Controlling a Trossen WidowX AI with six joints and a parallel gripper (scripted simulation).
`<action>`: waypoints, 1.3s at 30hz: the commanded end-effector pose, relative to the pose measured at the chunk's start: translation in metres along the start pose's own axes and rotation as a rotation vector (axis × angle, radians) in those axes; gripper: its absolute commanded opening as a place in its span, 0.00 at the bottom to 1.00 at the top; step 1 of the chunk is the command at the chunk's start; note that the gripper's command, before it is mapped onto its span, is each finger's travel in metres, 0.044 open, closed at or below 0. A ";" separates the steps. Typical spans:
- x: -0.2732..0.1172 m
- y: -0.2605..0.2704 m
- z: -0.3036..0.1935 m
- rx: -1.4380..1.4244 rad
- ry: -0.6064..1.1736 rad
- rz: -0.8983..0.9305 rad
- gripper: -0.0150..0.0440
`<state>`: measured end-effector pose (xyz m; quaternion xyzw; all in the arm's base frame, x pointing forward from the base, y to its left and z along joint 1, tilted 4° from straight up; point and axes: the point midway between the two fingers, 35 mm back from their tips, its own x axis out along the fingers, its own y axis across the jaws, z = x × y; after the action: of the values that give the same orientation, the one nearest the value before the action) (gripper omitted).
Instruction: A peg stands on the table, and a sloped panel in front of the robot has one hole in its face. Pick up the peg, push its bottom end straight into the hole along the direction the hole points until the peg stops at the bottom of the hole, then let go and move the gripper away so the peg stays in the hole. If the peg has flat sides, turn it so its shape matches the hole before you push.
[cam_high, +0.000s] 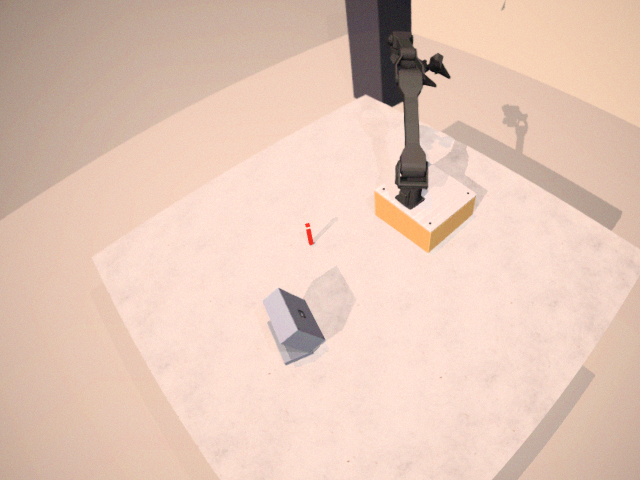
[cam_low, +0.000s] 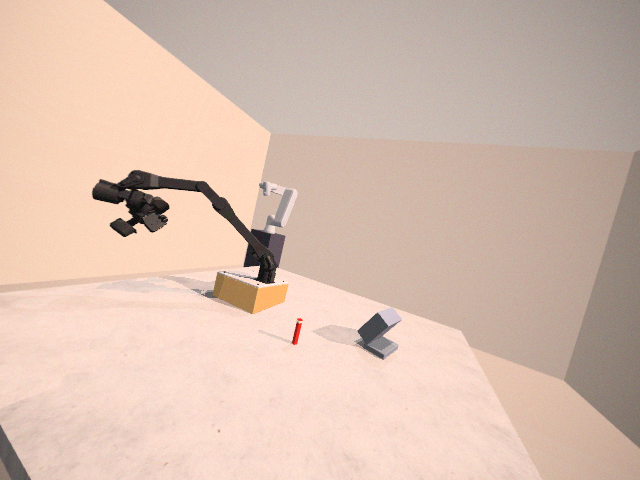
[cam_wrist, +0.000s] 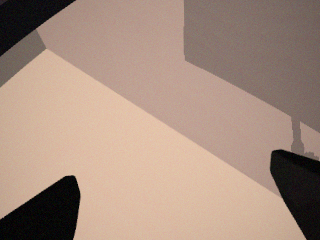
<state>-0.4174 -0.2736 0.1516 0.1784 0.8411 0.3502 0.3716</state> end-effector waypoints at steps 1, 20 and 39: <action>0.000 0.000 0.000 0.003 -0.001 -0.002 0.98; -0.081 -0.061 0.034 0.217 0.014 -0.223 1.00; -0.154 -0.101 0.082 0.370 -0.013 -0.397 1.00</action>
<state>-0.2703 -0.3872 0.1197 0.0832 0.9071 0.1222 0.3940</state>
